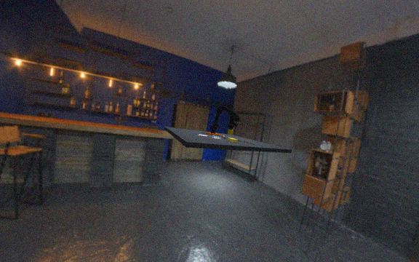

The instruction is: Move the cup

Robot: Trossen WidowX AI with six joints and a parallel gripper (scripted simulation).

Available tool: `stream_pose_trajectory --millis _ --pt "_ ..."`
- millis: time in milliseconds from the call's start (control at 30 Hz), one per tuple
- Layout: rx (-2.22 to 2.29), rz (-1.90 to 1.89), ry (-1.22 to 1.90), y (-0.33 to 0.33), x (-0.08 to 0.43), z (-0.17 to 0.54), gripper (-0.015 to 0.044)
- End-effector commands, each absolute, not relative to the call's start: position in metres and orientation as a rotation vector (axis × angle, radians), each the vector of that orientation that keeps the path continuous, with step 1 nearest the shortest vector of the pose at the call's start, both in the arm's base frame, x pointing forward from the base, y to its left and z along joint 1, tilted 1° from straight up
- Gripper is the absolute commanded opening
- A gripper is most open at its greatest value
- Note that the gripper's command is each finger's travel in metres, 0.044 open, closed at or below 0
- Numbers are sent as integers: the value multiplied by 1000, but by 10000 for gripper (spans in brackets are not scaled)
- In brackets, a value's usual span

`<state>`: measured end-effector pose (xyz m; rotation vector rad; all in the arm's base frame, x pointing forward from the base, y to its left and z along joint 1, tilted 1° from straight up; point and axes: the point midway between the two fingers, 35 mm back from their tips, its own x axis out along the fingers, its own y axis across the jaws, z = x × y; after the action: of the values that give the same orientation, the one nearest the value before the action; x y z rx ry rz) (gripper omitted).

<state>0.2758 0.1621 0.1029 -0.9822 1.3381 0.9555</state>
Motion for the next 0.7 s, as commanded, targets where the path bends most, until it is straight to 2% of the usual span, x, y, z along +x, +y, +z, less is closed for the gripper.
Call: stream_pose_trajectory --millis 0,667 --pt "-978 955 1336 172 278 104 0" --pt "-977 956 1336 178 280 85 0"
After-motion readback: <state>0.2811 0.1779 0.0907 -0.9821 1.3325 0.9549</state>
